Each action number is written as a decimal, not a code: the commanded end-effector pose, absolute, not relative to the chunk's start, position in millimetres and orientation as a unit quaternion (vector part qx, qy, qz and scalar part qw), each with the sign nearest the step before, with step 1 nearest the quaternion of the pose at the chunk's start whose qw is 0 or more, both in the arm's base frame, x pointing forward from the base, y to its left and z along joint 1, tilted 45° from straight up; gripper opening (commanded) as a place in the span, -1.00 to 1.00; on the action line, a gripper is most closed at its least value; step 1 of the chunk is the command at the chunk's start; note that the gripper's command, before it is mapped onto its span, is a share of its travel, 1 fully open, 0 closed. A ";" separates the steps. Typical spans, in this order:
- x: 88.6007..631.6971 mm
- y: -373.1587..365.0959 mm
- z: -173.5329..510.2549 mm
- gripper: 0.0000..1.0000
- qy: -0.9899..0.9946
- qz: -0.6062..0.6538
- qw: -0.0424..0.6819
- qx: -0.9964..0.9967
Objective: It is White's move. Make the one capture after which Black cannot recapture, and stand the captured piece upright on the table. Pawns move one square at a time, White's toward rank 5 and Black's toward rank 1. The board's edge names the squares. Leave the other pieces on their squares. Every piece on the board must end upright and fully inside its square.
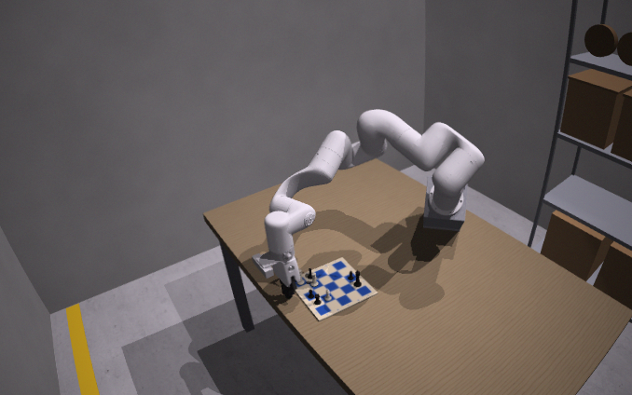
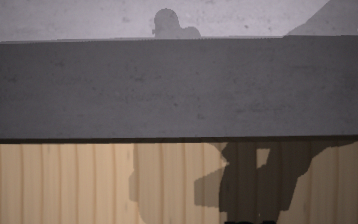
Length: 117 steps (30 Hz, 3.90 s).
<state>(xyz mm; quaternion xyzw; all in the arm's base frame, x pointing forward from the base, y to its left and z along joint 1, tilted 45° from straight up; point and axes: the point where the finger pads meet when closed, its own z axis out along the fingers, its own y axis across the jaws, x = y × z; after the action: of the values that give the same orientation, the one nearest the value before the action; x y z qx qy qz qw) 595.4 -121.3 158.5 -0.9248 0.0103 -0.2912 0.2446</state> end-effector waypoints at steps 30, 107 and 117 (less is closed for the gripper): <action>597.3 -121.6 158.4 -1.00 0.011 -0.293 0.244 -0.924; 581.3 -134.6 179.2 -0.23 0.011 -0.293 0.244 -0.924; 558.2 -153.4 209.1 -0.23 0.011 -0.293 0.244 -0.924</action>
<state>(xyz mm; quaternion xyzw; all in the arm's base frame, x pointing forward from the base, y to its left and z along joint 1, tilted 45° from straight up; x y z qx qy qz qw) 570.2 -143.4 193.5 -0.9246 0.0106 -0.2924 0.2438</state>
